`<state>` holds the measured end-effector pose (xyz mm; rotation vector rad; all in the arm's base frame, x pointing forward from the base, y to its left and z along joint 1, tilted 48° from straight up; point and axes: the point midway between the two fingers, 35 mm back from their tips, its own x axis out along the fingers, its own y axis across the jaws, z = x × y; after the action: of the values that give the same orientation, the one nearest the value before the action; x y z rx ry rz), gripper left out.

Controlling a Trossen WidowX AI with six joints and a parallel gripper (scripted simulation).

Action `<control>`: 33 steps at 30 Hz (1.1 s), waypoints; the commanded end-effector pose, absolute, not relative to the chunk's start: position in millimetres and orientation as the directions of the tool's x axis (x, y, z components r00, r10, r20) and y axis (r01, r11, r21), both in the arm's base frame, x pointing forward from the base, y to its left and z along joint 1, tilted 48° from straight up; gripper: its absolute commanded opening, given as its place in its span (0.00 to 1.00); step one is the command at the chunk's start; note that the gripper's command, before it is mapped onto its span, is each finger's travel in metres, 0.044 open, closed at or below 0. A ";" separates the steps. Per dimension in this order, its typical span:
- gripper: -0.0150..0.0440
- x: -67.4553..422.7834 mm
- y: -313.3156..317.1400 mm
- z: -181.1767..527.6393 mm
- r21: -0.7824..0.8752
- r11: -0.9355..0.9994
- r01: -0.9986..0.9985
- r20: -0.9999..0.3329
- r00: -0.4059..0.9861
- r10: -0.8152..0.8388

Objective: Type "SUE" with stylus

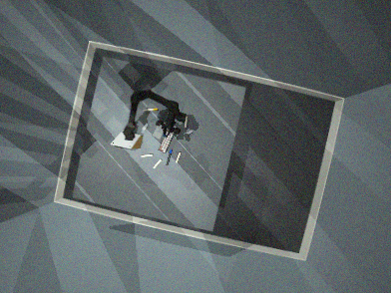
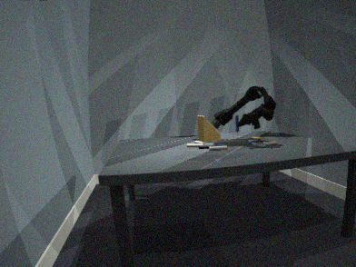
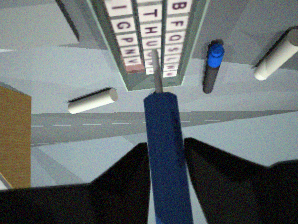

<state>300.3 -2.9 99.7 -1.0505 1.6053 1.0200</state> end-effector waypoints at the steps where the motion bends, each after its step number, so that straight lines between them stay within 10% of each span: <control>1: 0.25 302.1 6.4 94.9 0.148 0.291 -0.945 -0.965 -0.203 -0.168; 33: 0.39 304.9 18.9 83.2 0.148 0.291 -0.945 -0.965 -0.203 -0.167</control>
<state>305.2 17.0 85.3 -1.0516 1.6031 1.0225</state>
